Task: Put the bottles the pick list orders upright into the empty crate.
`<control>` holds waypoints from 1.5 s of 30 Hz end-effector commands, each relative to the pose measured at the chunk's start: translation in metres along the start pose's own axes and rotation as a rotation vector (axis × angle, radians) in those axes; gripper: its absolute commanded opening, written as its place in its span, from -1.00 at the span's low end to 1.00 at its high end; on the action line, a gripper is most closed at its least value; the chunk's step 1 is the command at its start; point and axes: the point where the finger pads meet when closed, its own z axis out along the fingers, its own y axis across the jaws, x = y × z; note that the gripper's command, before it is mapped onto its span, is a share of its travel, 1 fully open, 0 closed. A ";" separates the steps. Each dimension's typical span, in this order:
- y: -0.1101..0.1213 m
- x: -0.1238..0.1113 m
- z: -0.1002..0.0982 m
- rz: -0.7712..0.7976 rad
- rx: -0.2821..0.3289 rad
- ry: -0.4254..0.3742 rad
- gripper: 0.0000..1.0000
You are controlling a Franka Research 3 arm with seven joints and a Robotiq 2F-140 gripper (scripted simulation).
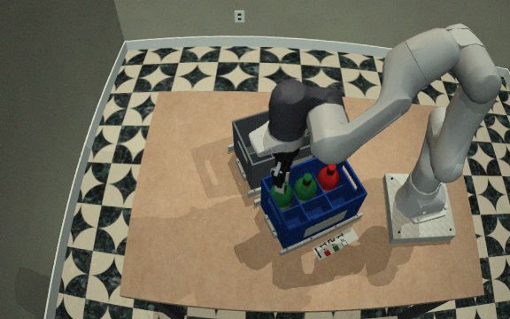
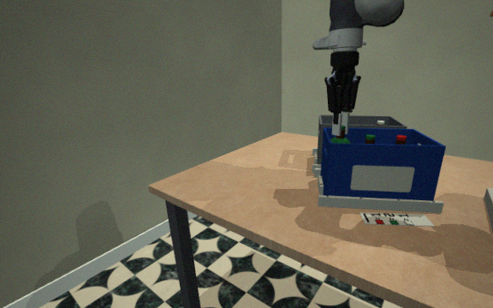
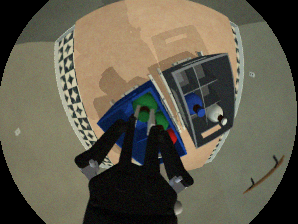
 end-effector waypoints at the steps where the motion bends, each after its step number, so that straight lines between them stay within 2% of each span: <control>1: 0.000 0.004 -0.003 0.004 0.003 0.012 -1.00; 17: 0.001 0.003 -0.003 0.004 0.003 0.012 -1.00; 45: 0.001 0.004 0.009 0.004 0.003 0.012 -1.00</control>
